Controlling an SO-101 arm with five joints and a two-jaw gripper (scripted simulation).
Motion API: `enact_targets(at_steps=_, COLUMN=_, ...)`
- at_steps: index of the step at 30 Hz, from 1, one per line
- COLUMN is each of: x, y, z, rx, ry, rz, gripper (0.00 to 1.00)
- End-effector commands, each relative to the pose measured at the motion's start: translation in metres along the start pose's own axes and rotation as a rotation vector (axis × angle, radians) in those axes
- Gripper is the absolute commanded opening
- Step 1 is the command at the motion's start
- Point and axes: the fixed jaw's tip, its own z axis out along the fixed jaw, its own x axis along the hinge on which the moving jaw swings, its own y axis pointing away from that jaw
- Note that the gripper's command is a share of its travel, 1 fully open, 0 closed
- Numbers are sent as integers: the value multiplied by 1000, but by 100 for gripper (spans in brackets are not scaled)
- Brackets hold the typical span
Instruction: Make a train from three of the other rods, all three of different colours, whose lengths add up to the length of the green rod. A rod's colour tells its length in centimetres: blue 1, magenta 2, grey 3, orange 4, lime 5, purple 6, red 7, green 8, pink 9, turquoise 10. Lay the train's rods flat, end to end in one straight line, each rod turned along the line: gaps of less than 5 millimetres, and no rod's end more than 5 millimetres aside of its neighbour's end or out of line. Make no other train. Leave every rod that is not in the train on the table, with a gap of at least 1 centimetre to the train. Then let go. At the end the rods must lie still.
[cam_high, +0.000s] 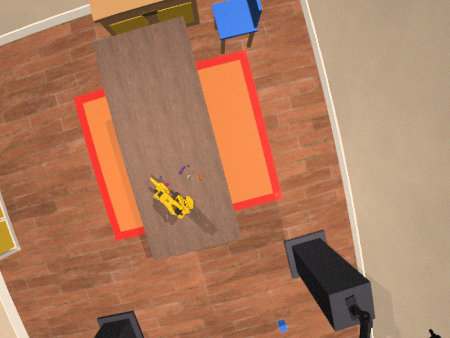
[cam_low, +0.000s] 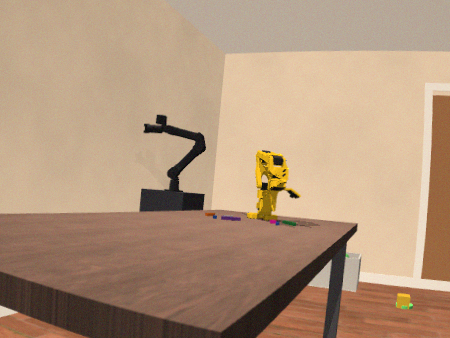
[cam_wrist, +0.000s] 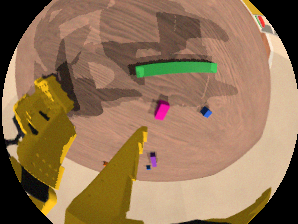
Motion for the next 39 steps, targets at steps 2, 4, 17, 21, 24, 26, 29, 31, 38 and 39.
enact_targets(at_steps=2, x=-1, y=-8, z=-6, rx=55, ry=-4, rz=-7, gripper=100)
enact_targets(at_steps=4, x=-1, y=-10, z=-7, rx=67, ry=-5, rz=-10, gripper=100)
enact_targets(at_steps=17, x=0, y=-7, z=-5, rx=49, ry=-4, rz=-10, gripper=100)
enact_targets(at_steps=21, x=-1, y=-10, z=-7, rx=63, ry=-5, rz=-5, gripper=100)
enact_targets(at_steps=24, x=-1, y=-11, z=-9, rx=74, ry=-5, rz=0, gripper=100)
enact_targets(at_steps=26, x=-1, y=-12, z=-10, rx=81, ry=-6, rz=2, gripper=100)
enact_targets(at_steps=29, x=-1, y=-14, z=-12, rx=92, ry=-7, rz=7, gripper=100)
enact_targets(at_steps=31, x=-1, y=-14, z=-12, rx=92, ry=-7, rz=7, gripper=100)
enact_targets(at_steps=38, x=-1, y=-10, z=-7, rx=70, ry=-5, rz=-10, gripper=100)
enact_targets(at_steps=39, x=-1, y=-11, z=-8, rx=76, ry=-5, rz=-11, gripper=100)
